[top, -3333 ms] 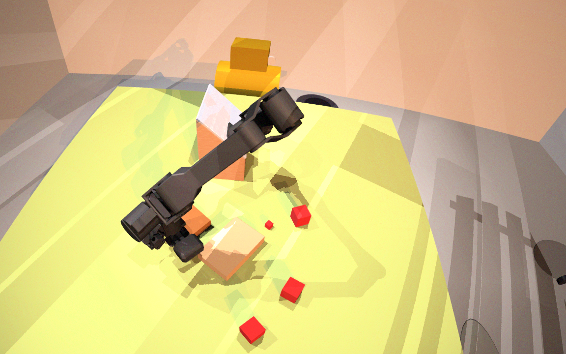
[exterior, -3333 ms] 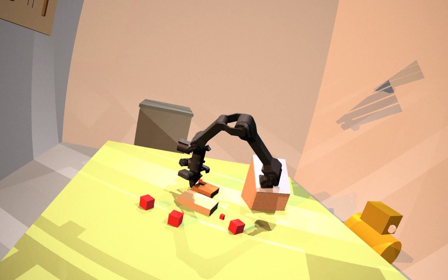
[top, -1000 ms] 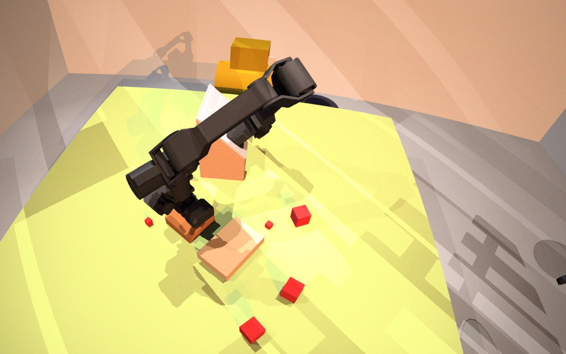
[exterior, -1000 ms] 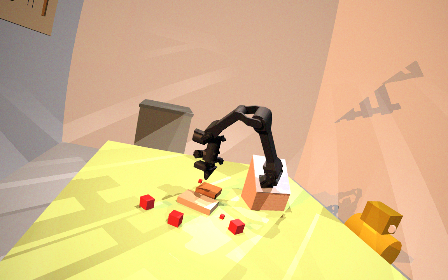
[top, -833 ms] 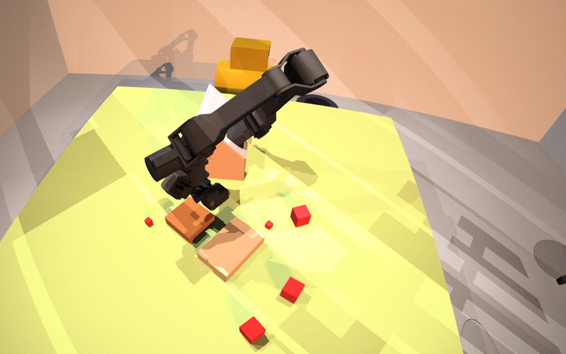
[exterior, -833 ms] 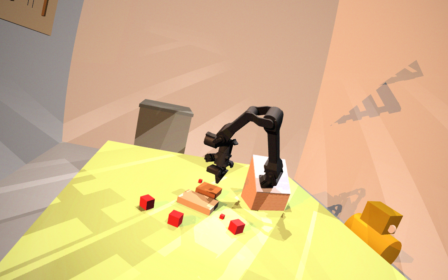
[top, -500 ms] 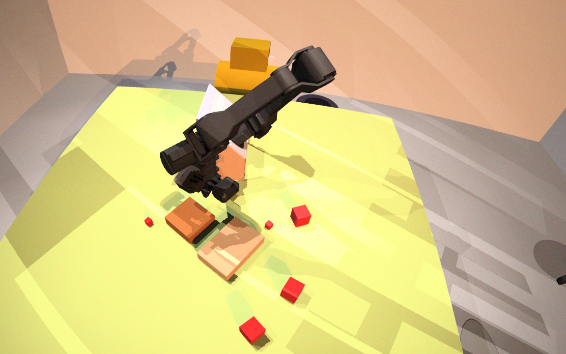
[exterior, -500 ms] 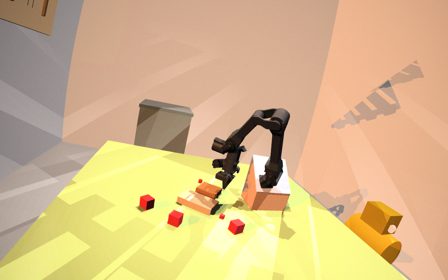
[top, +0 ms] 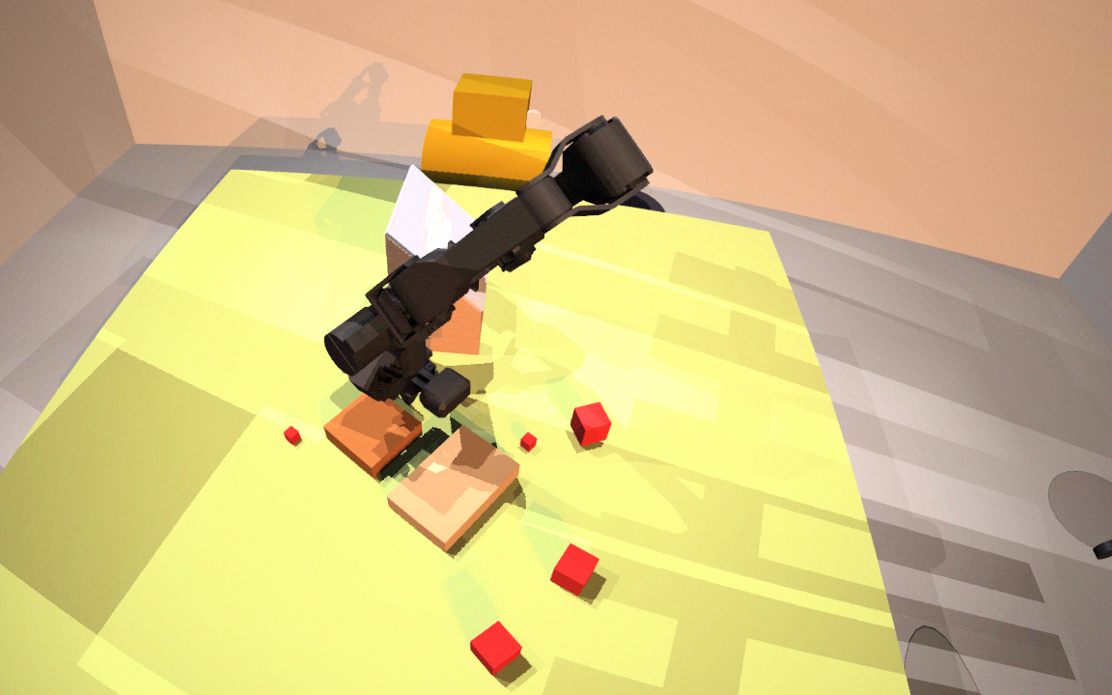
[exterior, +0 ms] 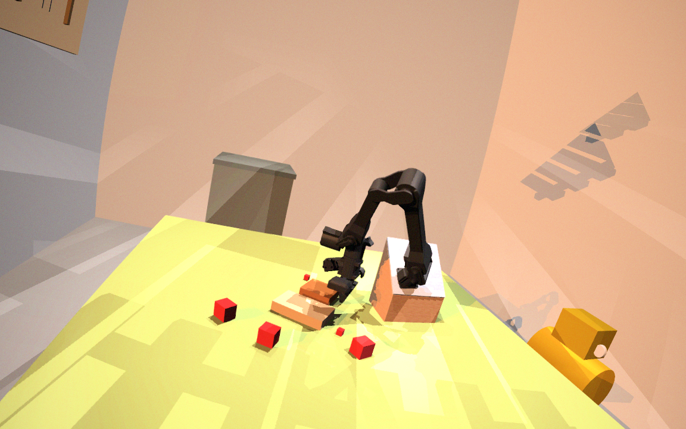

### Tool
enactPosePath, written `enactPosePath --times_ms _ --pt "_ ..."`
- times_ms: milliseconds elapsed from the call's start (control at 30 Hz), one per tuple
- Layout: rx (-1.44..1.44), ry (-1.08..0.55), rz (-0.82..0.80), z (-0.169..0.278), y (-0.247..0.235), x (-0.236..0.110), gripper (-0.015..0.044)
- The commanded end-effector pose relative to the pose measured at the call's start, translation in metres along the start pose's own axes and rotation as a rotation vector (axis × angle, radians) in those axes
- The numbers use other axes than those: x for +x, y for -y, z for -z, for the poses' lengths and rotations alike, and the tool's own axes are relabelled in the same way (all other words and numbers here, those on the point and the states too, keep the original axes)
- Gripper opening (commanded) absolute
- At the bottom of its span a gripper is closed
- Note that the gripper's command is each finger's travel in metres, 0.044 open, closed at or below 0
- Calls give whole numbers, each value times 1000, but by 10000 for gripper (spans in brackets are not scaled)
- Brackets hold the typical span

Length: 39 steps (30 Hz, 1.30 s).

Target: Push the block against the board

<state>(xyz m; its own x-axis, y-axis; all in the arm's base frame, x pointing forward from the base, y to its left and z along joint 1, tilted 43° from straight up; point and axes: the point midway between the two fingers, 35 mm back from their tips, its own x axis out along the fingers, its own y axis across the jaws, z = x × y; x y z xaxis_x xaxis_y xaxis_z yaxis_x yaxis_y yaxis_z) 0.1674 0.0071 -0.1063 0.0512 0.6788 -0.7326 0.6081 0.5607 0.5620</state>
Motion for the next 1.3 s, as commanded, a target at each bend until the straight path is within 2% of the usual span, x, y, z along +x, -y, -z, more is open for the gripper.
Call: enactPosePath --times_ms 0,800,1267 --pt "3 4 -3 -6 -1 0 0" --pt "2 7 -2 -37 -1 0 0" --pt "3 6 -2 -19 -1 0 0"
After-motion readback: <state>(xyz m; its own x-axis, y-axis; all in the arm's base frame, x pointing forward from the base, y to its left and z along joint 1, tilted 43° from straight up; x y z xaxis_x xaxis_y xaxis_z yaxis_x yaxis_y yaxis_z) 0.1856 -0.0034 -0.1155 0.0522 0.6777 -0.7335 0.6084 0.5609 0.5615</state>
